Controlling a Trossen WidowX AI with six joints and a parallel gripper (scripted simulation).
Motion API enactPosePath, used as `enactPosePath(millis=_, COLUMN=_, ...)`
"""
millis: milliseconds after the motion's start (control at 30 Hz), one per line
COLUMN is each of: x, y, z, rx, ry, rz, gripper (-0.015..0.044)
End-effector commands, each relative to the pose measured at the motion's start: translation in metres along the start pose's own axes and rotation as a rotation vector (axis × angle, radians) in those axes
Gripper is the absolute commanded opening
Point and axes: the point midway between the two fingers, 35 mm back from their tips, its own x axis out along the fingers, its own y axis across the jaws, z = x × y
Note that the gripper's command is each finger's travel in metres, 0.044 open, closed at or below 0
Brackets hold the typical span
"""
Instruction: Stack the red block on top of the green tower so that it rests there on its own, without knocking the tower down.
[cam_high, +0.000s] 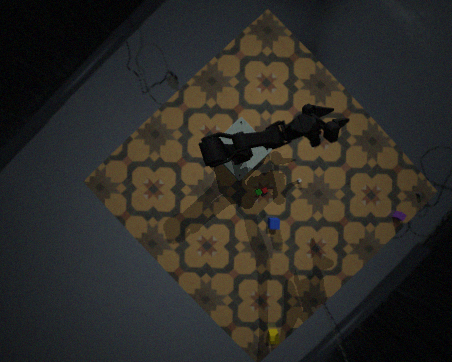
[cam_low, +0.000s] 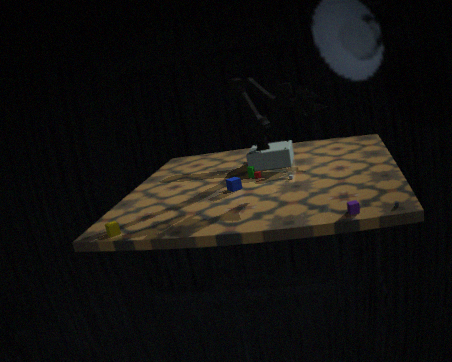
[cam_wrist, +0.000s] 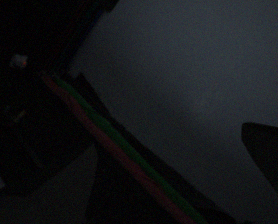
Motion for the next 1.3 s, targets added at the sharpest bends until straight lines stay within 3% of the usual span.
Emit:
enactPosePath(millis=0, x=0.000, y=0.000, z=0.001, rx=-0.008, ry=-0.004, rz=-0.001, gripper=0.0426)
enactPosePath(millis=600, x=-0.012, y=0.019, z=0.116, rx=-0.800, ry=-0.403, rz=-0.253, gripper=0.0440)
enactPosePath(millis=933, x=-0.038, y=0.026, z=0.173, rx=-1.176, ry=-0.516, rz=-0.557, gripper=0.0440)
enactPosePath(millis=1267, x=-0.076, y=0.030, z=0.220, rx=-1.473, ry=-0.495, rz=-0.932, gripper=0.0440)
